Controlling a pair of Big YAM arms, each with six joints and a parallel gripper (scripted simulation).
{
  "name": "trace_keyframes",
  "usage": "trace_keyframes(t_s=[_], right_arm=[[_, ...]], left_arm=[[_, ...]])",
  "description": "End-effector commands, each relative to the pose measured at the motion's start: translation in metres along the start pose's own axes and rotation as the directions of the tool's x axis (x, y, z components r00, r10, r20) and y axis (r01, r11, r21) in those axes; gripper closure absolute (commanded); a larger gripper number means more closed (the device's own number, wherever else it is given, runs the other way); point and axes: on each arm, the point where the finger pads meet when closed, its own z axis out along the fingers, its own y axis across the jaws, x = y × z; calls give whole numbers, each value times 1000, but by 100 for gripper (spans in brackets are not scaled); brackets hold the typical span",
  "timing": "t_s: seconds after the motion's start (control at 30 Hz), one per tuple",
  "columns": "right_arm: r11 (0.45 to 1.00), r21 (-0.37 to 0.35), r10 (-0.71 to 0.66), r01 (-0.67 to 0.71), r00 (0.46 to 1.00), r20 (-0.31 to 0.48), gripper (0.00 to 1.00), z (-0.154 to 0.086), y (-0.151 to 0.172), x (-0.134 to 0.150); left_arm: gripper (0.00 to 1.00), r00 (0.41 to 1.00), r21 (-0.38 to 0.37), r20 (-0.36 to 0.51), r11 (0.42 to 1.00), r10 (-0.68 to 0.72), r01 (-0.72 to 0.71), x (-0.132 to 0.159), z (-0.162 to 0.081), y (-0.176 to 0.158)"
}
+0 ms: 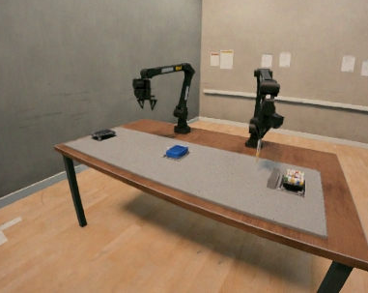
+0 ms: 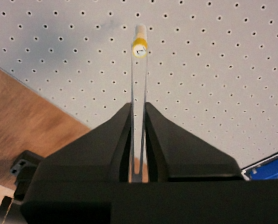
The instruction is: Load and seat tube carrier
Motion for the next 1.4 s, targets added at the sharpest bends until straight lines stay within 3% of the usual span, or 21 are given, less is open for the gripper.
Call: trace_keyframes(t_s=[0.0,0.2,1.37], right_arm=[[1000,8,13,-13,999,32,0,-12,-1,-8],[1000,8,13,-13,999,32,0,-12,-1,-8],[1000,8,13,-13,999,32,0,-12,-1,-8]], left_arm=[[91,1000,0,0,1000,-3,3,4,7,-9],[91,1000,15,22,1000,-2,2,14,-4,-14],[91,1000,13,13,1000,-2,2,50,3,-51]])
